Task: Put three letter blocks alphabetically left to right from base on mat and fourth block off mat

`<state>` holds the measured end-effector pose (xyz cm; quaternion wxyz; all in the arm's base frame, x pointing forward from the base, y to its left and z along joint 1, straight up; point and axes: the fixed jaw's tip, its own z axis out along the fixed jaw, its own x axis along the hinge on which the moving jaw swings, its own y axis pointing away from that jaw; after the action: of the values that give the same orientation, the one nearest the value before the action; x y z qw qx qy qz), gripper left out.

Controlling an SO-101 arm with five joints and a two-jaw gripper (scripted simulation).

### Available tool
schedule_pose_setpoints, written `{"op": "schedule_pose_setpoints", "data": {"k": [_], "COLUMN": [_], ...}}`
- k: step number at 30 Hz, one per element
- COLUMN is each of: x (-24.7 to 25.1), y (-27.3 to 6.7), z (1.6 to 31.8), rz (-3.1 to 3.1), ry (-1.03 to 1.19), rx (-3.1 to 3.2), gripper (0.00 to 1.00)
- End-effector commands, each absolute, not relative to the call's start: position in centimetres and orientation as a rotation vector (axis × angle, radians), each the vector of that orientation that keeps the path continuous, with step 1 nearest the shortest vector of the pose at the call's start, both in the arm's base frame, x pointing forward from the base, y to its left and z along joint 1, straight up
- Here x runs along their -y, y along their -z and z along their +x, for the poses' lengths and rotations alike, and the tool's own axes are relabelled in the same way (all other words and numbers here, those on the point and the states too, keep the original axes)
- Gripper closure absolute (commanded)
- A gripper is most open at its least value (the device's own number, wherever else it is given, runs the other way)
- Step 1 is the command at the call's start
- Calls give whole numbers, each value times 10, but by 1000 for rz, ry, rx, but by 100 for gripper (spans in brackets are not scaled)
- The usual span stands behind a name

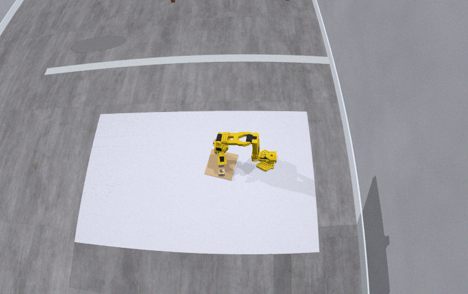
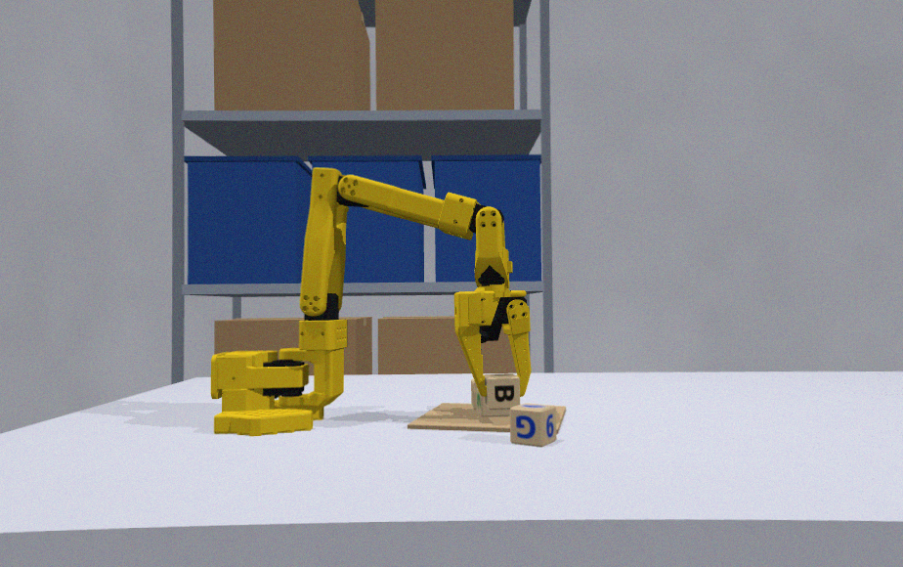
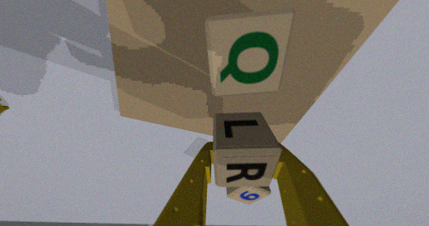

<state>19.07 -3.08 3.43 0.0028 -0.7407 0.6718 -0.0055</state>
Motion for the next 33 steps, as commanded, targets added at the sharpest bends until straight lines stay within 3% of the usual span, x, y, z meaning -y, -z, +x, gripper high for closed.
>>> {"op": "schedule_pose_setpoints", "data": {"k": [1, 33], "x": [34, 34], "y": [-51, -40], "z": [206, 207], "rz": [-2266, -2266], "ry": [177, 177], "rx": [-2056, -2056], "gripper": [100, 100]}}
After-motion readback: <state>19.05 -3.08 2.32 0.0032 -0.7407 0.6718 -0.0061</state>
